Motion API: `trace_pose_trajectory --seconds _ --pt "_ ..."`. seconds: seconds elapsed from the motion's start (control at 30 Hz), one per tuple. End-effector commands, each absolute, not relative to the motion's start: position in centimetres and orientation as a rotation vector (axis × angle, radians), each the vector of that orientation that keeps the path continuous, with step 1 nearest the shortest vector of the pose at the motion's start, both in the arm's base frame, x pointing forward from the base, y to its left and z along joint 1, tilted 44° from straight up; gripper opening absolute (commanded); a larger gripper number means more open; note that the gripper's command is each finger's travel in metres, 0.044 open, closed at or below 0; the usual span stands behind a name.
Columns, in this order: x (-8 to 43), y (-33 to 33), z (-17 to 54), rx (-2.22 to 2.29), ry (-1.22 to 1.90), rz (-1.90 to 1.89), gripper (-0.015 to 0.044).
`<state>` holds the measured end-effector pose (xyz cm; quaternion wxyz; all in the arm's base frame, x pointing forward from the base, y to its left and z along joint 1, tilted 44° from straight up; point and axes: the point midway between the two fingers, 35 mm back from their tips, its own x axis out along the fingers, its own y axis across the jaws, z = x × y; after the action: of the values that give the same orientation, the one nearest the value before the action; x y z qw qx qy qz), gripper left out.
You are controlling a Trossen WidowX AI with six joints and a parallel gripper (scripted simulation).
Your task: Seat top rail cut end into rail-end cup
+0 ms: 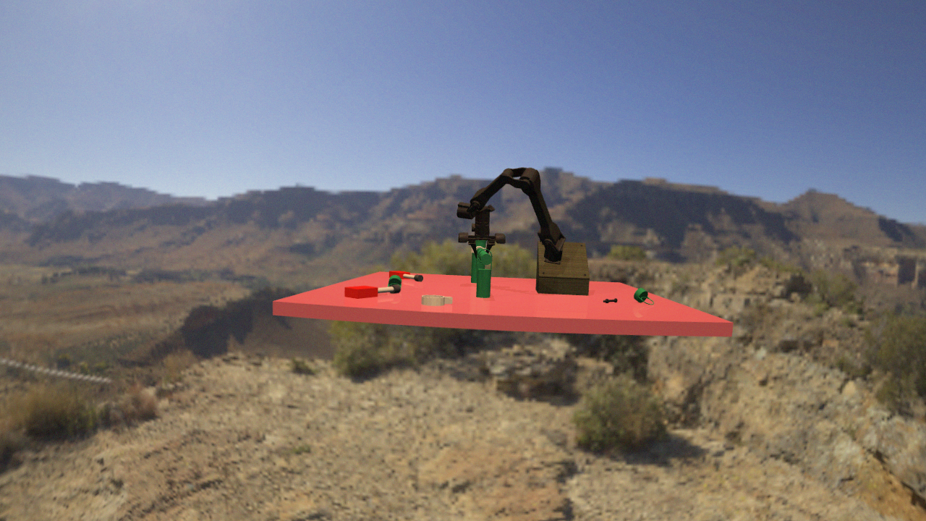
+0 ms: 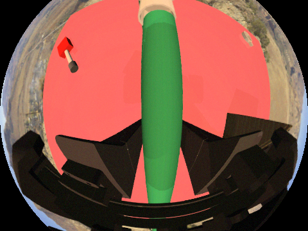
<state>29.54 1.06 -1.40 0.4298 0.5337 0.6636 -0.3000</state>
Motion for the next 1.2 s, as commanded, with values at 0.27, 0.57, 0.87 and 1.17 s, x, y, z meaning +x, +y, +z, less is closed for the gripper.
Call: trace_pose_trajectory --seconds 0.27,0.57,0.87,1.17 --pt "29.63 0.77 -1.41 1.329 1.651 -0.752 0.0000" --pt "29.68 0.61 -1.43 1.327 1.648 -0.753 0.0000" --pt "29.73 0.45 -1.48 1.327 1.648 -0.753 0.0000" --pt "29.78 0.29 -1.53 1.326 1.648 -0.754 0.0000"
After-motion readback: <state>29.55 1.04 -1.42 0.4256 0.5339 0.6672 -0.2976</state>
